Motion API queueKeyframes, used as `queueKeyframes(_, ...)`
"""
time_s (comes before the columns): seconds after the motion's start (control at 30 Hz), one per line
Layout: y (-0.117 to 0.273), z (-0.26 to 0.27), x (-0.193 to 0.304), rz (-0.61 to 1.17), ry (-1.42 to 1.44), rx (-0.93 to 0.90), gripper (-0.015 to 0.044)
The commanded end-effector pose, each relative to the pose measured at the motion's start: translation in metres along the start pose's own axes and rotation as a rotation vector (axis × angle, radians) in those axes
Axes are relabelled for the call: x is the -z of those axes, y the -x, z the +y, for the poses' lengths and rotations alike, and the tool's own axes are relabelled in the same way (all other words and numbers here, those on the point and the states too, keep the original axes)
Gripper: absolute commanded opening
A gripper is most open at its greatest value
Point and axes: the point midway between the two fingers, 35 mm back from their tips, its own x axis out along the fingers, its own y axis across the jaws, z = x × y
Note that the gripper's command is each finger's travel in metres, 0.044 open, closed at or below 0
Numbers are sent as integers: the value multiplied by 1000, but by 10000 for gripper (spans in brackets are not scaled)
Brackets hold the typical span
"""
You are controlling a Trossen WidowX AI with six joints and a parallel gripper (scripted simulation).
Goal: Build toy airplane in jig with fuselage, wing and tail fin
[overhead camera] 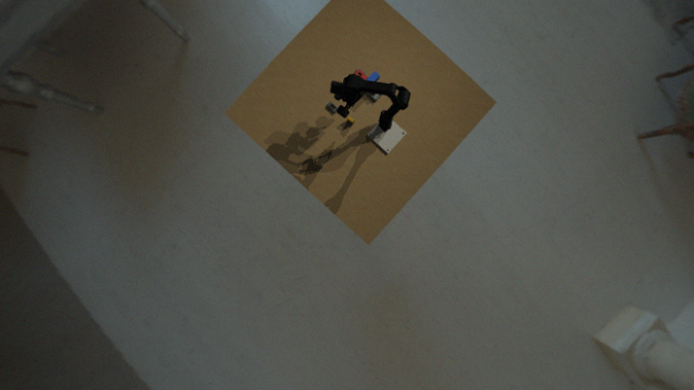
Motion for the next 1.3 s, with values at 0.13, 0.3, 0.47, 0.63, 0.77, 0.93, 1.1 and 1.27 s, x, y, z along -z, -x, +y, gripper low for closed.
queueKeyframes(0.13,1,27,25,-8,-16,4,440)
queueKeyframes(0.3,-39,28,24,-8,-16,4,440)
queueKeyframes(0.47,-56,27,25,-8,-16,4,440)
queueKeyframes(0.63,-67,27,24,-8,-16,4,440)
queueKeyframes(0.77,-71,27,24,-8,-16,4,440)
queueKeyframes(0.93,-78,27,24,-8,-16,4,440)
queueKeyframes(1.1,-86,27,23,-8,-16,4,440)
queueKeyframes(1.27,-95,28,23,-8,-16,4,440)
